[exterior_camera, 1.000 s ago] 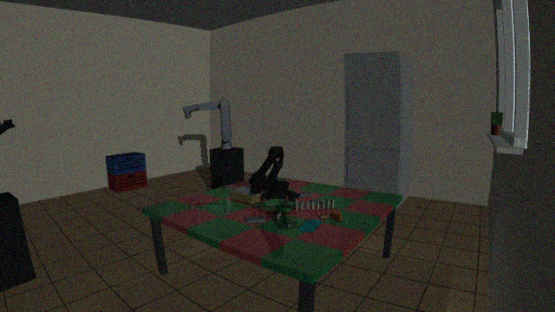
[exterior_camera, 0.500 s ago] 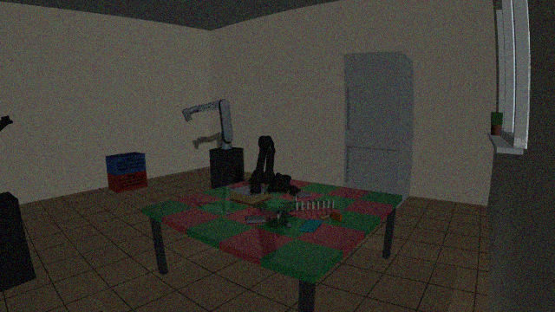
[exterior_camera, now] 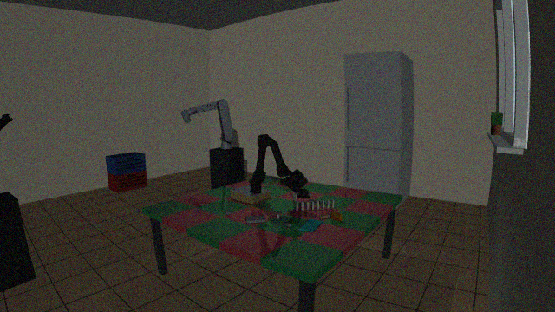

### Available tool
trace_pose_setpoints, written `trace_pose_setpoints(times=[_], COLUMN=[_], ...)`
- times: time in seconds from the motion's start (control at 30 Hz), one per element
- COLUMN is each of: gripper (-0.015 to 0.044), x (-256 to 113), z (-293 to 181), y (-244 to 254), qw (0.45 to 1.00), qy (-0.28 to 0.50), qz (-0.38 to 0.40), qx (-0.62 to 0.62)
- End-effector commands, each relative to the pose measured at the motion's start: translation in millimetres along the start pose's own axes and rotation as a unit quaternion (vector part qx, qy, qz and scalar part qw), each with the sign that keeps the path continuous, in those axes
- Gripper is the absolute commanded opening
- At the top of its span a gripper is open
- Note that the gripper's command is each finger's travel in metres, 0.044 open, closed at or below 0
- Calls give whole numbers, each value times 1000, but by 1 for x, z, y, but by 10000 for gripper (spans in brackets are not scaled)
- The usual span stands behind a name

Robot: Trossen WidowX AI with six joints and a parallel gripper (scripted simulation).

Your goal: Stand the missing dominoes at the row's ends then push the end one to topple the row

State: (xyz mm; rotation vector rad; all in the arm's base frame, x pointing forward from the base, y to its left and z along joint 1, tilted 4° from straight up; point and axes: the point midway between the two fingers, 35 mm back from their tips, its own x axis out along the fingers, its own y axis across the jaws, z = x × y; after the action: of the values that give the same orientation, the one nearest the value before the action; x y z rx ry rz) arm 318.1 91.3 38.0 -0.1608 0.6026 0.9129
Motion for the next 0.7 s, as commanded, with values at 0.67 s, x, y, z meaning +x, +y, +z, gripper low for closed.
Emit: trace_pose_setpoints(times=[0.67], gripper=[440], x=[-67], z=[28], y=[69], qw=[889], qy=[438], qz=[-23], qx=[-133])
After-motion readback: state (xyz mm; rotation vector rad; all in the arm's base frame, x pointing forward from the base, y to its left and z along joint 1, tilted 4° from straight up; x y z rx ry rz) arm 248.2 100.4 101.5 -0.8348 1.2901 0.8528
